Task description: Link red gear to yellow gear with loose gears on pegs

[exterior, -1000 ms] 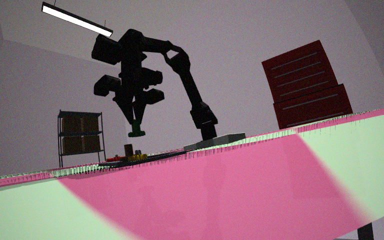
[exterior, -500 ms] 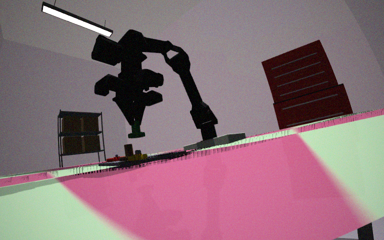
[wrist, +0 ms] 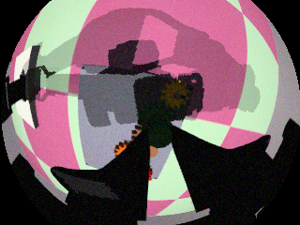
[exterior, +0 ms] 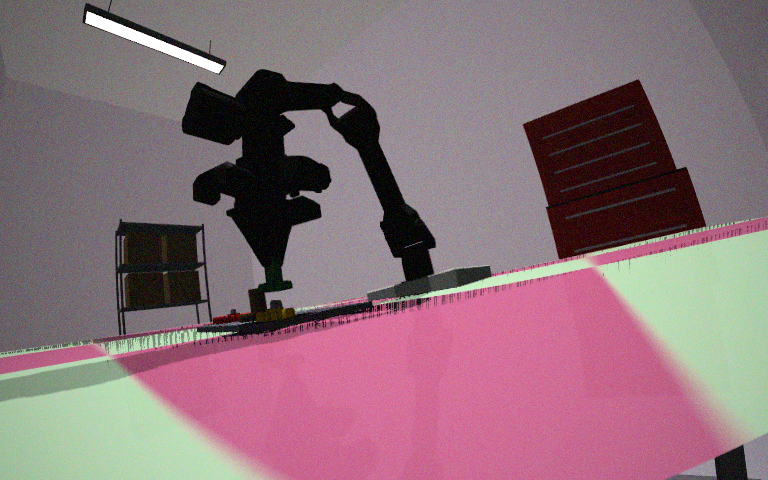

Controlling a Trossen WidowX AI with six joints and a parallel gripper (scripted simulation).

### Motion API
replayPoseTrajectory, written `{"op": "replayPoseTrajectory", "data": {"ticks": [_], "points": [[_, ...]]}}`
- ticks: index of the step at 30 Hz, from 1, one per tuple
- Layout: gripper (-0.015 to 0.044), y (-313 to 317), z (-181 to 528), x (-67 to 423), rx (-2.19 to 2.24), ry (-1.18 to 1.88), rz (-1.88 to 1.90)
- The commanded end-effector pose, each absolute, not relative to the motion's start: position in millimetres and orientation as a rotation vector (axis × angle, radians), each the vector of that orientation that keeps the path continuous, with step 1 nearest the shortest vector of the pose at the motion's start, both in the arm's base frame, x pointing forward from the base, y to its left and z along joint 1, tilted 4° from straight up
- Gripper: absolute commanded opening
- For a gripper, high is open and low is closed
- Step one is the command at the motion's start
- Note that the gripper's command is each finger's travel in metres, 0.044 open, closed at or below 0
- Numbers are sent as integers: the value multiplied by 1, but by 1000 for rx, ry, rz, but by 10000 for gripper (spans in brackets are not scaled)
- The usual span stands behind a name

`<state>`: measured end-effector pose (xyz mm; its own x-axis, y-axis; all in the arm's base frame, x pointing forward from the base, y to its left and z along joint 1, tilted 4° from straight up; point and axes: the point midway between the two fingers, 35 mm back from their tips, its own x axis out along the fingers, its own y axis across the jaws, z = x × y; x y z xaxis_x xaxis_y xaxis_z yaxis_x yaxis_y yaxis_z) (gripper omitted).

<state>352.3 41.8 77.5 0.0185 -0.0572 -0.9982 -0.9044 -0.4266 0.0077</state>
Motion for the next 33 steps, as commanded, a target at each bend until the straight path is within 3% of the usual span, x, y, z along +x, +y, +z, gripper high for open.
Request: {"op": "replayPoseTrajectory", "data": {"ticks": [1,18,33], "points": [[0,41,70,352,-1546,1046,1469],[0,39,52,351,-1270,1245,1183],[0,40,52,351,-1483,1097,1403]]}}
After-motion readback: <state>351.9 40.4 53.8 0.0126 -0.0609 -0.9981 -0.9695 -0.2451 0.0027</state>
